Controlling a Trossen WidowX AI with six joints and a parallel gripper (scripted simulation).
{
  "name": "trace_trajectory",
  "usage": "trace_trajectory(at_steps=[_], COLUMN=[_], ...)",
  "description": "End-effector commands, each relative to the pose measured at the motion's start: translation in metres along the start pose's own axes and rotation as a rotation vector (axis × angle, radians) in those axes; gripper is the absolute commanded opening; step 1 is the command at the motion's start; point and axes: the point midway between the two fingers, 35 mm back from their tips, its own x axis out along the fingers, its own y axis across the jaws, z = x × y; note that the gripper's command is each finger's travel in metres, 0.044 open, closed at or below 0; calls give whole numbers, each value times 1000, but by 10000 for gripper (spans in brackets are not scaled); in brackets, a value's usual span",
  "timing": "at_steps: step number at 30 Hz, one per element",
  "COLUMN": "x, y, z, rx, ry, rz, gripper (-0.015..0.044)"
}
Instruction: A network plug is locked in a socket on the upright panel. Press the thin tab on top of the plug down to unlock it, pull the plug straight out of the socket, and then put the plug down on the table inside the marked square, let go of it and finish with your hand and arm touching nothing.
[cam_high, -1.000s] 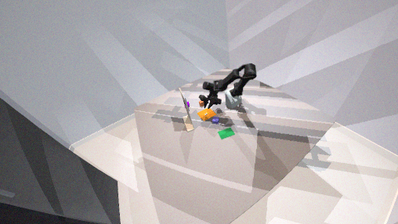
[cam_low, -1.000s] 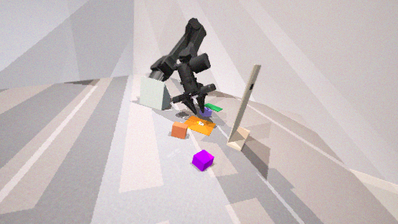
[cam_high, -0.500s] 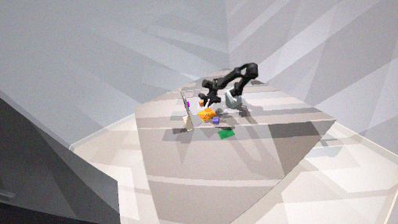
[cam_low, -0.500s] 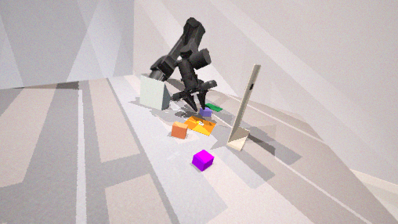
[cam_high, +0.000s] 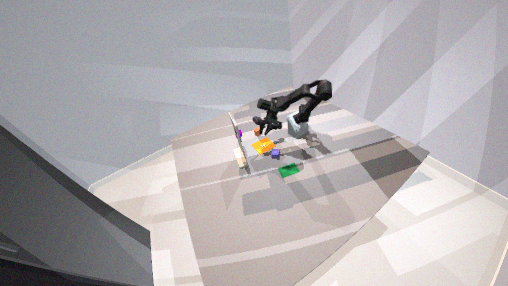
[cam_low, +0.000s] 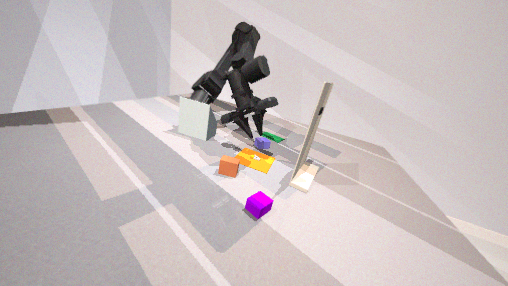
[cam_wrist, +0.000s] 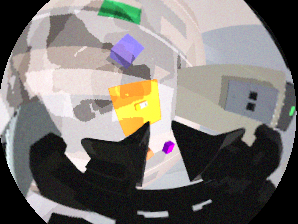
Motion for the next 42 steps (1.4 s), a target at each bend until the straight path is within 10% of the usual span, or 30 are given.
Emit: trace_trajectory(at_steps=[1, 42], x=[-6, -54], y=[-7, -35], z=[0, 1], rx=[-10, -1], ry=[-2, -3], rz=[-11, -6], gripper=[156, 156])
